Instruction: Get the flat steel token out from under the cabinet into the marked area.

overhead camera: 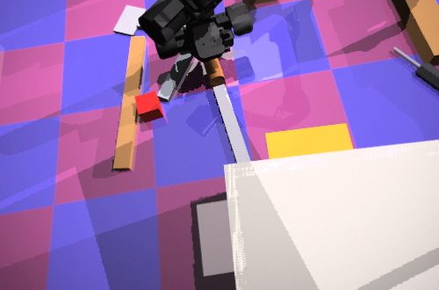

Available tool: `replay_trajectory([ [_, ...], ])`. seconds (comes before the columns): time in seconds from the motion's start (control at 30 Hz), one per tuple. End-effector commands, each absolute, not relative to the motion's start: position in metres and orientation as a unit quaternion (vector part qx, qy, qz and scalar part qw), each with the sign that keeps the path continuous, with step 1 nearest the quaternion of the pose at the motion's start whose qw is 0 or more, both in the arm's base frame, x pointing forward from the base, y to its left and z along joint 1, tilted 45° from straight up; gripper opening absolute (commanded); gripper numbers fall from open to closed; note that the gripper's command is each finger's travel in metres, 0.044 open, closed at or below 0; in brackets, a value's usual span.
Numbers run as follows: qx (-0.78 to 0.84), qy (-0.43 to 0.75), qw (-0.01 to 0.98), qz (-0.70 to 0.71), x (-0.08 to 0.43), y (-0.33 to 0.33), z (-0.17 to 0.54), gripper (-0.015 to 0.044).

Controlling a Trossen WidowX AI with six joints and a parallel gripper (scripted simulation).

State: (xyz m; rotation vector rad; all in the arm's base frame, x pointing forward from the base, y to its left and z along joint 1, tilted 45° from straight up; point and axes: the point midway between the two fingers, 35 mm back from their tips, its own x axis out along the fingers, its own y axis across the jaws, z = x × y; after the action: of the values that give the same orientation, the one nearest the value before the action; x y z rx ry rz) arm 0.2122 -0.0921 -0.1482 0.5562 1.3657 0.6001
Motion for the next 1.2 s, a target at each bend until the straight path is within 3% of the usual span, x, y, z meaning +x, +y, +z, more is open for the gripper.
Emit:
replay_trajectory([
  [0.0, 0.249, 0.613, 0.700, 0.269, 0.212, -0.092, -0.148, 0.0145],
  [0.2, 0.249, 0.613, 0.700, 0.269, 0.212, -0.092, -0.148, 0.0105],
  [0.33, 0.249, 0.613, 0.700, 0.269, 0.212, -0.092, -0.148, 0.0000],
  [1.17, 0.234, 0.606, 0.705, 0.286, 0.248, -0.092, -0.142, 0.0000],
])
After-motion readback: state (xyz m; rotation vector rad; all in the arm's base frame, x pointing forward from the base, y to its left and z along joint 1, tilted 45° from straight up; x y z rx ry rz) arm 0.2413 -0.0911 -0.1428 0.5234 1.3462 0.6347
